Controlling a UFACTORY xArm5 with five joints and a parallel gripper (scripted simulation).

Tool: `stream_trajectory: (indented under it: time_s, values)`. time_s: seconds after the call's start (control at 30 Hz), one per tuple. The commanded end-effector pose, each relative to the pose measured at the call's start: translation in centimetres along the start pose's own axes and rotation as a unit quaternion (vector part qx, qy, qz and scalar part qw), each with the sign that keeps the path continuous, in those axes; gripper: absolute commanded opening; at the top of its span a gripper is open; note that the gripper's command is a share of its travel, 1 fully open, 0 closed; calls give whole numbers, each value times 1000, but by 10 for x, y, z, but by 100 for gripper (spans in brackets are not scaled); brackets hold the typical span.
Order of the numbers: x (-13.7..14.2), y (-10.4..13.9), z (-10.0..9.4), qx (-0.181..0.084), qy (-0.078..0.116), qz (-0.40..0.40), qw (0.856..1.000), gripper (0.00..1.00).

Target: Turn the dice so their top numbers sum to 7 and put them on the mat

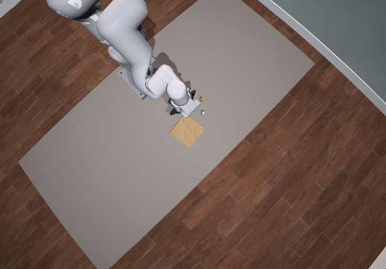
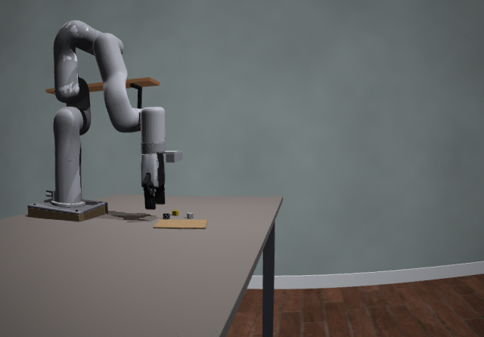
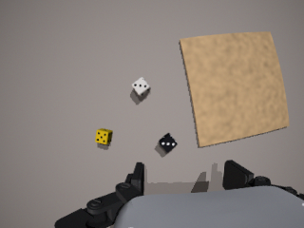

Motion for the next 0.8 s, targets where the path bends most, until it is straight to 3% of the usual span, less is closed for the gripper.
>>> stream_trajectory:
  time_s: [0.0, 0.2, 0.77]
  values:
    - [-7, -19, 2, -1, 0, 0, 1000, 100]
    - [-14, -32, 3, -1, -1, 0, 1000, 100]
    - [-14, -33, 3, -1, -1, 0, 1000, 100]
Point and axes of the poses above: the point where the finger pads meet when closed, its own z axis out along the fingers, its own x axis across the jaws, y = z × x, the point moved 1 cm from there along -z, back along the fingers, and after that the axes turned 2 degrees about -z, right-handed, at the moved point
